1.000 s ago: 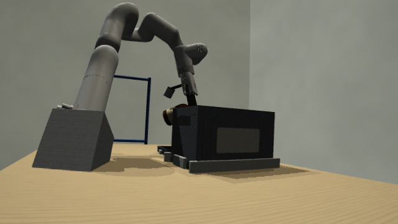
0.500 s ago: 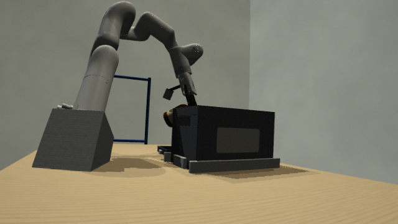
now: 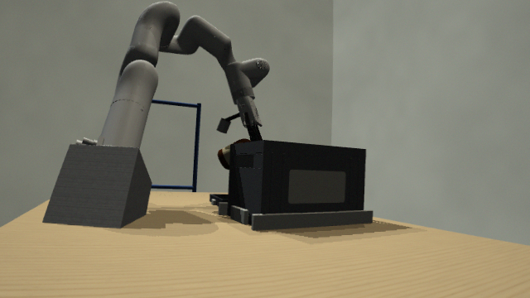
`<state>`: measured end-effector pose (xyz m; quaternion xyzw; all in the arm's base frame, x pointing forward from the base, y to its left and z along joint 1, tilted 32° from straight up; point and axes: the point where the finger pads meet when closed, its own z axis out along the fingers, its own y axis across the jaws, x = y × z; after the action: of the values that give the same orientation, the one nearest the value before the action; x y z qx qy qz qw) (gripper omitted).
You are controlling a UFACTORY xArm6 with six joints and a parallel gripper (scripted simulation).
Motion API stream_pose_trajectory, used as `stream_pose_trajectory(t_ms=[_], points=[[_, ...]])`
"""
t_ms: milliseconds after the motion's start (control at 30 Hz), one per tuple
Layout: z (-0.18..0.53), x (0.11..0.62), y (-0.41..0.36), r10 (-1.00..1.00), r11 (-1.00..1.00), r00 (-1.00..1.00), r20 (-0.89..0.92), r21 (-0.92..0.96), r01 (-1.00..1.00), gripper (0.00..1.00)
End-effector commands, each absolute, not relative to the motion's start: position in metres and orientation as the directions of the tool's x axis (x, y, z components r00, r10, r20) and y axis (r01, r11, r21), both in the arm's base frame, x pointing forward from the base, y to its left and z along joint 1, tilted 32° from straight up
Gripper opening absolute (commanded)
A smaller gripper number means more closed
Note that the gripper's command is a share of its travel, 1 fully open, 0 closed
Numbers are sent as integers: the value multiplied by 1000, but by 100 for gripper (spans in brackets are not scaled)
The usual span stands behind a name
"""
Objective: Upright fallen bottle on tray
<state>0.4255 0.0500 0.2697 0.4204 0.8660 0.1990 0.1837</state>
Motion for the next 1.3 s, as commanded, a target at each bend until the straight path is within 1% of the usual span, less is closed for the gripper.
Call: stream_pose_trajectory(t_ms=[0, 467, 1267], points=[[271, 426, 50, 802, 567, -578, -153, 501, 654, 0], [270, 425, 49, 805, 567, -569, -166, 495, 658, 0], [270, 424, 49, 822, 567, -496, -282, 494, 660, 0]])
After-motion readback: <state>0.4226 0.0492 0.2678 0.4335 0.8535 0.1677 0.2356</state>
